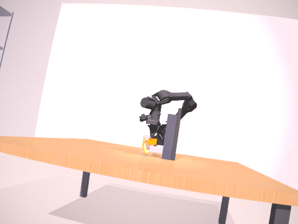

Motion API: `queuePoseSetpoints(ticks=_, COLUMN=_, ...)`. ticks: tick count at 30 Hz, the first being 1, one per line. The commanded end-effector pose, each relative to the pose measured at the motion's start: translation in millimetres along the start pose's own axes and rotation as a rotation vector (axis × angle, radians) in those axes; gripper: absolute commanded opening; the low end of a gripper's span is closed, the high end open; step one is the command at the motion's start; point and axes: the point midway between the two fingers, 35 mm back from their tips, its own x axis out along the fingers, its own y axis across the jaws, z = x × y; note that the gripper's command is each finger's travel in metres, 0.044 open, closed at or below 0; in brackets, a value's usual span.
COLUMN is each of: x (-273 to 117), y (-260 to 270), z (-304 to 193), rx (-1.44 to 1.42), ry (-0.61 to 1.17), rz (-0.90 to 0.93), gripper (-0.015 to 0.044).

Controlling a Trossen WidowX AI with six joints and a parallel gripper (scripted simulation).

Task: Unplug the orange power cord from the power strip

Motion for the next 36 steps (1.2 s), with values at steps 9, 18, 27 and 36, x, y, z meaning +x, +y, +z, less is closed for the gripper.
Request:
queuePoseSetpoints(ticks=9, x=7, y=0, z=-1, rx=-0.001, ry=0.001, rz=-0.002, gripper=0.0081)
queuePoseSetpoints(ticks=18, x=7, y=0, z=-1, rx=-0.001, ry=0.001, rz=-0.002, gripper=0.0002)
queuePoseSetpoints(ticks=27, x=7, y=1, z=10, rx=0.001, ry=0.000, rz=-0.001, gripper=0.0000)
queuePoseSetpoints(ticks=36, x=6, y=2, z=24, rx=0.002, ry=-0.002, rz=-0.001, gripper=0.0000)
